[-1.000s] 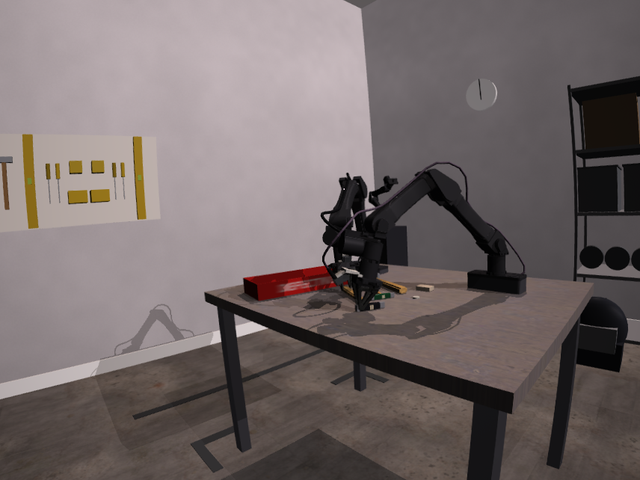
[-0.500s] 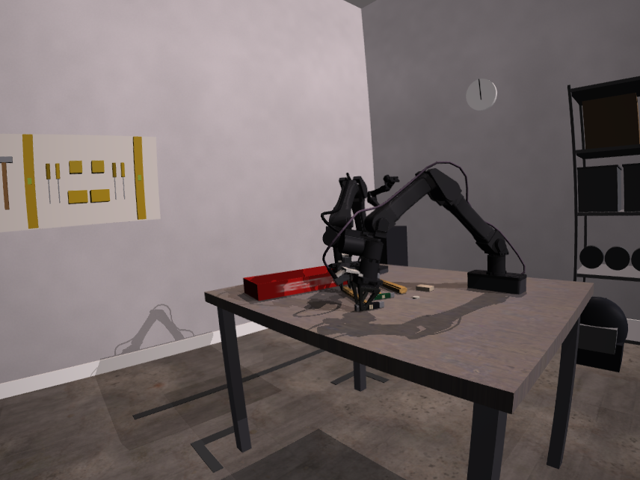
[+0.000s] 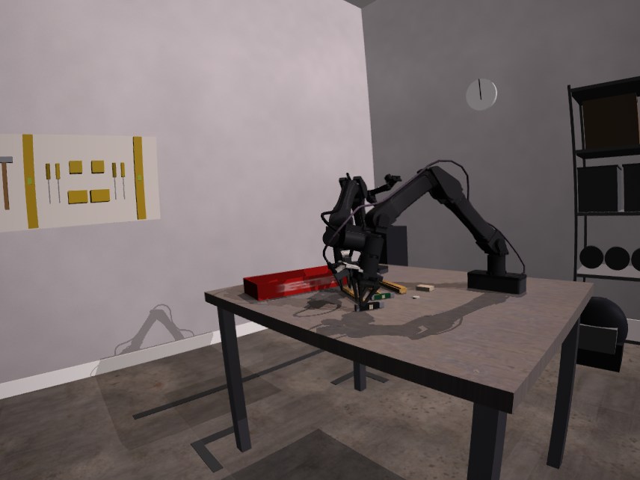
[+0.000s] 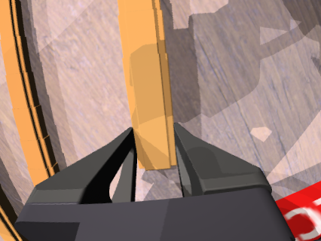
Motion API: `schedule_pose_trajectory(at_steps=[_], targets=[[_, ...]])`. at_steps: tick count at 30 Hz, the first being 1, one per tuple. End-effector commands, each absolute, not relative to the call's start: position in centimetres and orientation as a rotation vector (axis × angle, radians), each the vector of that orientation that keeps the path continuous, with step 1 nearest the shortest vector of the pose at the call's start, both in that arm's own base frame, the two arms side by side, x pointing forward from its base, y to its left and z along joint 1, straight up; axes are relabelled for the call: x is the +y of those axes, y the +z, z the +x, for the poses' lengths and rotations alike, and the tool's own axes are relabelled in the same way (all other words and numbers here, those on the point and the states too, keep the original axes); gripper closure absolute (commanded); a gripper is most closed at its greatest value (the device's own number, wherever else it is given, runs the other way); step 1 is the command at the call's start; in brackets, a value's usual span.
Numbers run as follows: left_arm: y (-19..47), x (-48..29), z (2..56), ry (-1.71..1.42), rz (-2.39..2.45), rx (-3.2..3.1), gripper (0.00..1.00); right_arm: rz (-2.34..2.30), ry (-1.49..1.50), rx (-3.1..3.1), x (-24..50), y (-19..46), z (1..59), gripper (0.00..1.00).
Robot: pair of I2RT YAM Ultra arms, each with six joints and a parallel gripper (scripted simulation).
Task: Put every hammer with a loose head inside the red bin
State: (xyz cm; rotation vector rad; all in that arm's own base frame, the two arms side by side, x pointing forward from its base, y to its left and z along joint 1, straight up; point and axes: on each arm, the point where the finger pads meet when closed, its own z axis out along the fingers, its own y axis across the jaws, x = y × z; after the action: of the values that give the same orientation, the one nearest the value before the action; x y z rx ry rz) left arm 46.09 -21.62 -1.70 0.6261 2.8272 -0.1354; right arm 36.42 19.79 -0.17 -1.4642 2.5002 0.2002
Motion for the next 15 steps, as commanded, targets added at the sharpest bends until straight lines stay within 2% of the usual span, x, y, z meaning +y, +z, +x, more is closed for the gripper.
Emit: schedule_pose_trajectory(at_steps=[1,2,5,7,9,13,15], targets=[[2.1,-21.8,47.3,-0.161,0.618,2.763,0.59,-1.466,0.189,2.484,19.7,0.7,36.4,0.79],[2.1,-21.8,47.3,-0.161,0.615,2.764,0.59,-1.466,0.189,2.484,19.7,0.7,36.4,0.79],[2.9,-21.7,47.1,-0.166,0.615,2.764,0.25,-1.466,0.189,2.484,19.7,0.7,36.4,0.79],[2.9,-21.7,47.1,-0.166,0.615,2.764,0.25,-1.466,0.189,2.484,19.7,0.7,36.4,0.79],[4.0,-21.5,46.8,-0.167,0.616,2.764,0.02,-1.466,0.189,2.484,19.7,0.7,36.4,0.79],[6.2,-21.1,46.1,-0.166,0.616,2.764,0.0,-1.466,0.189,2.484,19.7,0.7,36.4,0.79],[4.8,-20.7,45.6,-0.143,0.625,2.799,0.0,-1.466,0.189,2.484,19.7,0.7,36.4,0.79]])
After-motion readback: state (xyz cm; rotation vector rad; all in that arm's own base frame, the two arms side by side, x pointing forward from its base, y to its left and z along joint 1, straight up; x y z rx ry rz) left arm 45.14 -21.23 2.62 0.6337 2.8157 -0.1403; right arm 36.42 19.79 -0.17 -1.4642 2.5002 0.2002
